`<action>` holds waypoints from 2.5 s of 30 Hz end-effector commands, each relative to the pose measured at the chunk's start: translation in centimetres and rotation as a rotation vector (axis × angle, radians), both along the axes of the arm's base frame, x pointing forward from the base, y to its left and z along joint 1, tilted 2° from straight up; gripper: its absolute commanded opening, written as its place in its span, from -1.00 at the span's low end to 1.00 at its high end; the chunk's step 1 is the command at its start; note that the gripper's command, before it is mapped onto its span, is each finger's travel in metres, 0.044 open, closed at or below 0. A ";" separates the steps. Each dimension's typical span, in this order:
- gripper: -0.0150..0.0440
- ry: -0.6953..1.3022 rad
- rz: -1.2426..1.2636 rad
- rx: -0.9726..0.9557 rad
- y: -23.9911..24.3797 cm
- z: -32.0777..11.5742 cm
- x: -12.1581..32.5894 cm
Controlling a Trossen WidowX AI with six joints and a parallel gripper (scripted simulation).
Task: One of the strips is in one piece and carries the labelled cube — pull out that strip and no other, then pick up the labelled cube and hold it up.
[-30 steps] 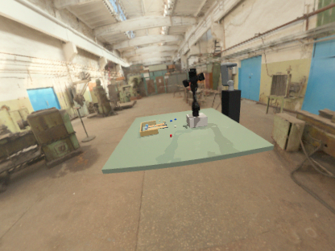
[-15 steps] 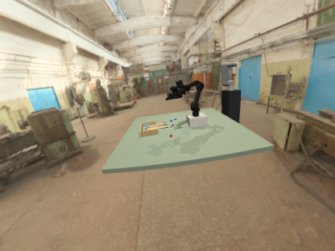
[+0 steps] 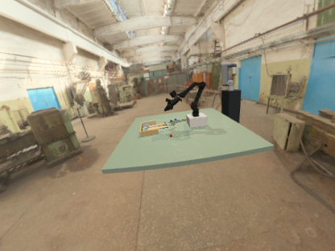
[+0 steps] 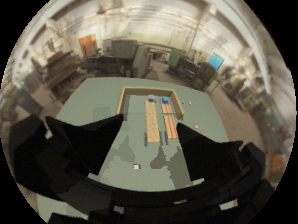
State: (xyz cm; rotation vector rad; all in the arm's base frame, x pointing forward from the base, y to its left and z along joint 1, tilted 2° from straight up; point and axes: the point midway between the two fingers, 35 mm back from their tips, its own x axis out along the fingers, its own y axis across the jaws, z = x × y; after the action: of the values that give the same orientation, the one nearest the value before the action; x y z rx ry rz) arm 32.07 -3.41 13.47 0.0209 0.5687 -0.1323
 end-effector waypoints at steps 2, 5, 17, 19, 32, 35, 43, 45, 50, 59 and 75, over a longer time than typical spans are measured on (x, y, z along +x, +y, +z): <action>0.86 0.030 -0.052 -0.014 -1.9 -1.3 -0.7; 0.86 0.030 -0.052 -0.014 -1.9 -1.3 -0.7; 0.33 0.248 -0.029 -0.024 -2.7 -2.9 1.7; 0.15 0.344 -0.016 -0.026 -3.1 -3.8 2.6; -0.49 0.952 0.106 0.023 -5.2 -11.3 6.0; -0.49 0.982 0.114 0.029 -5.3 -11.8 6.1; -0.49 0.982 0.114 0.029 -5.3 -12.5 6.2; -0.49 0.982 0.114 0.029 -5.3 -12.8 6.2; -0.49 0.982 0.114 0.029 -5.4 -13.6 6.3; -0.49 0.982 0.114 0.029 -5.4 -15.1 6.3; -0.49 0.983 0.113 0.029 -5.6 -17.7 6.1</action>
State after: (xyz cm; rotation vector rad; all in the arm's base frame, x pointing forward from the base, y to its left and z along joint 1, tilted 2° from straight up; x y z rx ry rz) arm 38.36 -9.06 -3.62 -0.0538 1.5459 -0.0237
